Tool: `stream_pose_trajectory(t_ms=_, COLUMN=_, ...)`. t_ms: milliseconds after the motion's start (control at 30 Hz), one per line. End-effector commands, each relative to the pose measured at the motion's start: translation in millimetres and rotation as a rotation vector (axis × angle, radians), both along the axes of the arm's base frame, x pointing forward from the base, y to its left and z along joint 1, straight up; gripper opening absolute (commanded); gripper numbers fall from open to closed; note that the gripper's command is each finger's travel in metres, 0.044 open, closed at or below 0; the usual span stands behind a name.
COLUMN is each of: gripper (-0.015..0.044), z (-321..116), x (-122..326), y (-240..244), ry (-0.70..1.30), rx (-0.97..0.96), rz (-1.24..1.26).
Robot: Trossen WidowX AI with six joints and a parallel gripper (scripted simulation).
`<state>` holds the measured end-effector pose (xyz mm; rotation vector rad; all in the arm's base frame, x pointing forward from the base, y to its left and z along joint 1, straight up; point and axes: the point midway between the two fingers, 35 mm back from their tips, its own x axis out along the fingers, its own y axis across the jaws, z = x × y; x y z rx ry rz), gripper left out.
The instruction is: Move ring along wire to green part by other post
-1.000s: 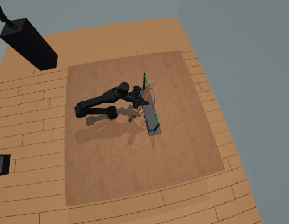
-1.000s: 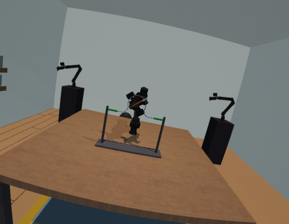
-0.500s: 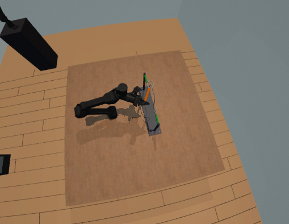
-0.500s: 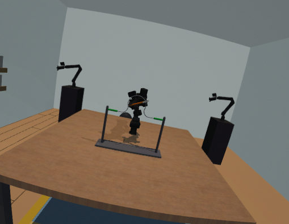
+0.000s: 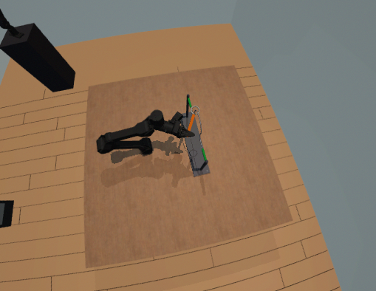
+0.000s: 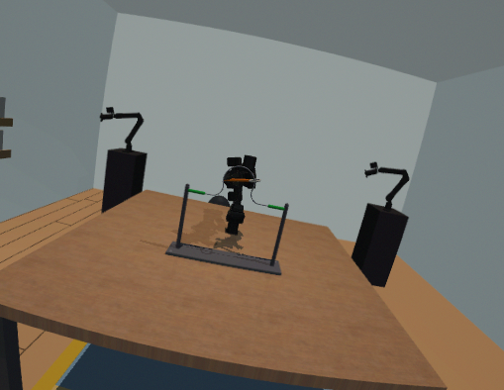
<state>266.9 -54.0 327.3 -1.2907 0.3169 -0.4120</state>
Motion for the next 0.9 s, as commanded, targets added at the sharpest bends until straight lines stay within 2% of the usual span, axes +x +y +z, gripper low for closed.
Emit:
stream_pose_trajectory(t_ms=0, gripper=-0.0150, z=1.9, x=-0.6, y=-1.4, ry=0.000, rx=-0.066, rz=-0.006)
stream_pose_trajectory(t_ms=867, gripper=-0.0150, z=10.4, x=-0.6, y=-3.5, ry=-0.013, rx=-0.396, rz=-0.013)
